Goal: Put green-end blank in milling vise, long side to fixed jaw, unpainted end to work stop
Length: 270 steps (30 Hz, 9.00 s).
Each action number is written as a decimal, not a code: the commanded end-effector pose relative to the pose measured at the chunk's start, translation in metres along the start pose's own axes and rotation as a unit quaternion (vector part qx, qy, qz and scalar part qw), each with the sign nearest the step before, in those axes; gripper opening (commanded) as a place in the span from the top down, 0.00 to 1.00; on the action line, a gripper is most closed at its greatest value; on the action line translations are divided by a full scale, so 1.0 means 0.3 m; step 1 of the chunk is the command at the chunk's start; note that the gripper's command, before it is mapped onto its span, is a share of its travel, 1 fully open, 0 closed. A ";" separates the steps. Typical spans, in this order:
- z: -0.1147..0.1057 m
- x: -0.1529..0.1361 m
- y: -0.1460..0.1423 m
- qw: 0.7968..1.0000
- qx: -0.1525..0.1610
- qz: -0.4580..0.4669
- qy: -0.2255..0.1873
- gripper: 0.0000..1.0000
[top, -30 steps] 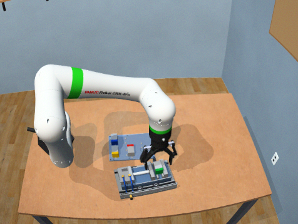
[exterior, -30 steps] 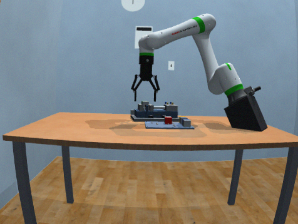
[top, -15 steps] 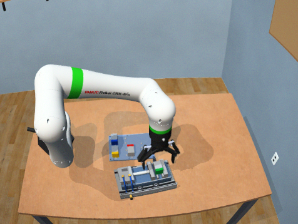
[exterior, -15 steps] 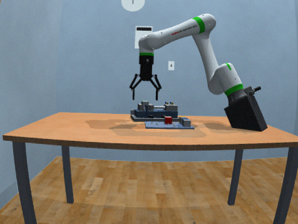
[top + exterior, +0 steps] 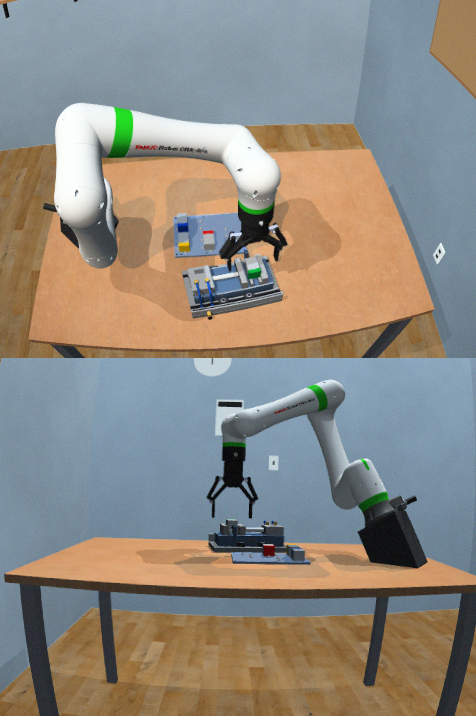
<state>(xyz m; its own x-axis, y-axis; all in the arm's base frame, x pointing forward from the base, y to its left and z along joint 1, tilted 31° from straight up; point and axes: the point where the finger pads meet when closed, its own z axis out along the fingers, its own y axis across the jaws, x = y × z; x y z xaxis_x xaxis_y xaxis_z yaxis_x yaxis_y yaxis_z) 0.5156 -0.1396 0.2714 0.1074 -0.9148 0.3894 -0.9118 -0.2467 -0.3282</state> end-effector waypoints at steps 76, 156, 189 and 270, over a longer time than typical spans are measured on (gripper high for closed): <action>-0.032 0.001 -0.002 1.000 0.001 0.000 0.000 0.00; -0.210 0.001 -0.002 1.000 0.001 0.000 0.000 0.00; -0.382 0.001 -0.001 1.000 0.001 0.000 0.000 0.00; -0.340 0.001 -0.001 1.000 0.001 0.000 0.000 0.00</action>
<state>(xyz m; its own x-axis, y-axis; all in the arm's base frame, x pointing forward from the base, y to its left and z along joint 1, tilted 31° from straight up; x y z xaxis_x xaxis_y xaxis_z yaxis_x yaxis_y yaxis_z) 0.4755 -0.1072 0.3586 0.1074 -0.9148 0.3893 -0.9118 -0.2467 -0.3282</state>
